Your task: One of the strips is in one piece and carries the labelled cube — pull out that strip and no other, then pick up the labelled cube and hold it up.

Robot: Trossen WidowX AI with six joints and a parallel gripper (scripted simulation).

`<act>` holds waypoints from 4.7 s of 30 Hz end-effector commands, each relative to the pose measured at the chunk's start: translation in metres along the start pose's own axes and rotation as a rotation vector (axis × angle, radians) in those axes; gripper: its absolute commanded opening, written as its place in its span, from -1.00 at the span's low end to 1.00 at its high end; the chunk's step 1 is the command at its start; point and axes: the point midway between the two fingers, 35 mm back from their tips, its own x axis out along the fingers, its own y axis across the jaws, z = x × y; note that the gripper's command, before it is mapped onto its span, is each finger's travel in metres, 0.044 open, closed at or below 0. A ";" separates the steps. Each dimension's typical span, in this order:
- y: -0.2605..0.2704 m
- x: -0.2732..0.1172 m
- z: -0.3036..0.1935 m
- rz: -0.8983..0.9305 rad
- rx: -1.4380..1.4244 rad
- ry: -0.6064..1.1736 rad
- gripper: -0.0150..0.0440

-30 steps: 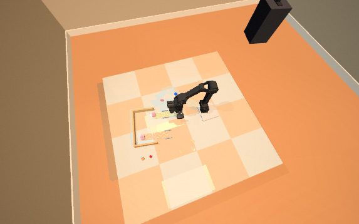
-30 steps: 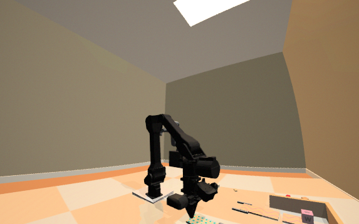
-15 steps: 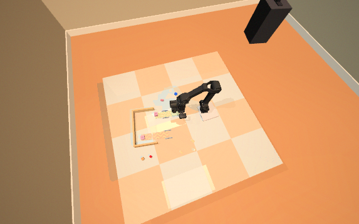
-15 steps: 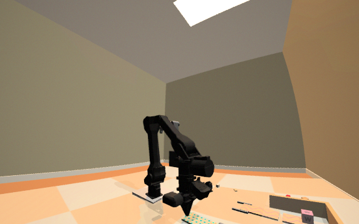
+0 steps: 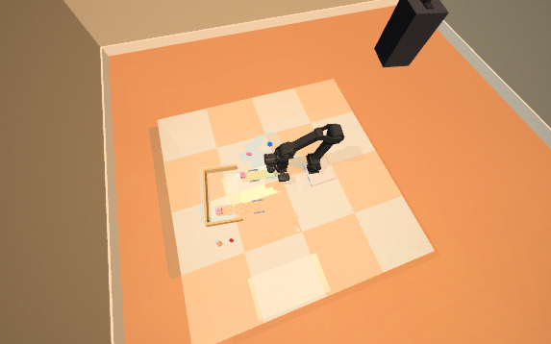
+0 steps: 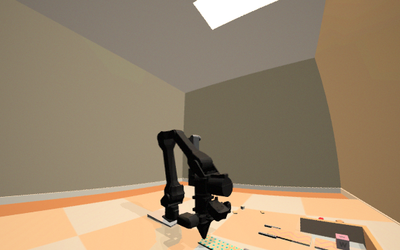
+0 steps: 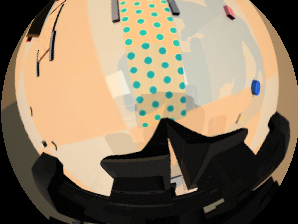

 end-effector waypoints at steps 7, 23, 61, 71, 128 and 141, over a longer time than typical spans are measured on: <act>0.001 0.005 -0.024 0.005 -0.009 0.044 -0.49; 0.000 -0.042 -0.012 0.005 -0.006 0.043 -0.40; -0.005 -0.048 0.139 0.004 0.030 0.032 1.00; -0.006 -0.052 0.179 0.004 0.031 0.029 1.00; -0.005 -0.004 0.209 0.001 0.031 0.029 -0.22; -0.004 -0.034 0.171 0.003 0.031 0.030 -0.49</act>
